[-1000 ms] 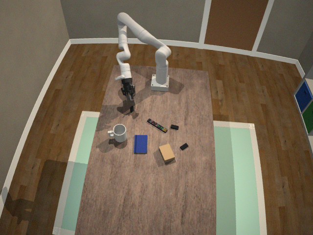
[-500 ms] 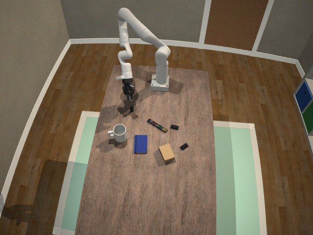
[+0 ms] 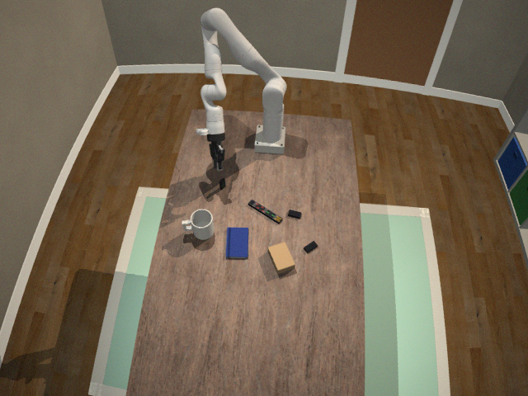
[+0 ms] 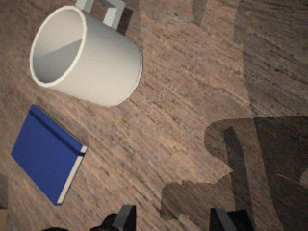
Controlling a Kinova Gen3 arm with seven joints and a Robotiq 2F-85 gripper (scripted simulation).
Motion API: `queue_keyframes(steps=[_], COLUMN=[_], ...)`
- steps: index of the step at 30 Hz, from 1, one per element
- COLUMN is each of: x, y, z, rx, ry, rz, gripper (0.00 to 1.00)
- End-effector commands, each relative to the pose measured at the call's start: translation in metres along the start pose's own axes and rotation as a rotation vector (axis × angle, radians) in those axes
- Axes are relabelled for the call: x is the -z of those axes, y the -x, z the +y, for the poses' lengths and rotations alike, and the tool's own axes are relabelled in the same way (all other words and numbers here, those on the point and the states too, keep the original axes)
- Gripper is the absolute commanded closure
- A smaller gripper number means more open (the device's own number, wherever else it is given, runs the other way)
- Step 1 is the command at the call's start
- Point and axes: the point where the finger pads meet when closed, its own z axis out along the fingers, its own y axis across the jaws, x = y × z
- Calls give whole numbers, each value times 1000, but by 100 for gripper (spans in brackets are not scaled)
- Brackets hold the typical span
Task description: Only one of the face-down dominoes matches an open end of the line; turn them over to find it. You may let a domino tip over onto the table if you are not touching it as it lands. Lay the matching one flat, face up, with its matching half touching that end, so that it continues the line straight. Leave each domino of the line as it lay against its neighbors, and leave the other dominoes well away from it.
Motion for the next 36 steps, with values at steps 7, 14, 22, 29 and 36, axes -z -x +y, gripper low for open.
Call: queue_keyframes(steps=[7,14,22,29,36], x=[0,0,0,0,0], y=[-1,-1,-1,-1,-1], z=[0,1,0,0,-1], rx=[-162,-236,-341,-399,-467], ry=[124,178,254,295,346], rz=[-22,-34,-50,-59,-69], gripper=[52,52,52,52,52])
